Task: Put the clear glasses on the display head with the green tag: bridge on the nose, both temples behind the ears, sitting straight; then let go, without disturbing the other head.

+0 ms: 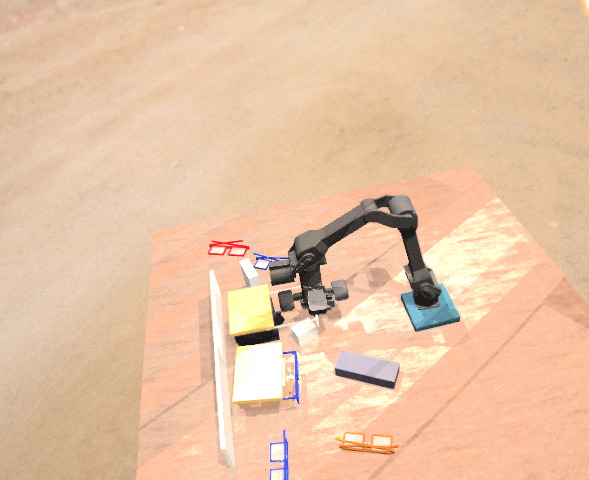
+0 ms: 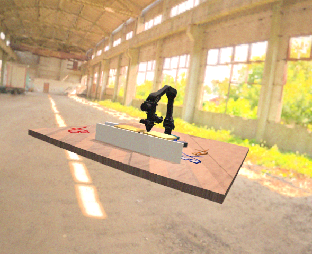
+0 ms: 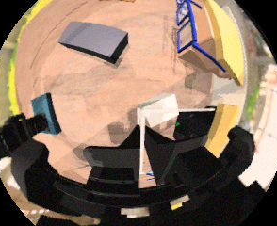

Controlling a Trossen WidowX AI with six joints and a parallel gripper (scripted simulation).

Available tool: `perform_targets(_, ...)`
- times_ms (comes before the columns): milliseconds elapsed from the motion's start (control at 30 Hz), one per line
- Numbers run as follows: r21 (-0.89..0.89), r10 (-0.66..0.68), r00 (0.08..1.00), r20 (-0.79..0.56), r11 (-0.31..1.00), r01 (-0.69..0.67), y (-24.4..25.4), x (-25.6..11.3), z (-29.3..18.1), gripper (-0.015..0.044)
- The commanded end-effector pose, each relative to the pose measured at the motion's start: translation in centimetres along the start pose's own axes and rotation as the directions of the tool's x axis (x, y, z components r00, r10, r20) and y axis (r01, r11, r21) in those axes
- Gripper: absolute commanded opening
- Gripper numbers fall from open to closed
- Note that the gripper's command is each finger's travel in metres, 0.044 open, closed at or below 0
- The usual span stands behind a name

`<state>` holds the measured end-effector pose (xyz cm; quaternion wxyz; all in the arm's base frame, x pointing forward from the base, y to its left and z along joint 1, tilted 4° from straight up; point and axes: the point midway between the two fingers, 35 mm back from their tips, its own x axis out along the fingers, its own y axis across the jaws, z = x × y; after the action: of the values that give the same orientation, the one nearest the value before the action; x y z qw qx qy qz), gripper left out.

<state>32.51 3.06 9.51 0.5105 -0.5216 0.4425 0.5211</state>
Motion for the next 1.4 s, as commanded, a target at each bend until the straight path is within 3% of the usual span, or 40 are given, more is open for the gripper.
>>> perform_targets(0, 0.003, -0.010, 1.000, -0.006, 1.000, 0.010, -0.8, -0.3, 0.0, 0.0000)
perform_targets(1367, 0.003, -0.014, 1.000, -0.010, 1.000, 0.014, -6.8, -0.5, 0.0, 0.0000)
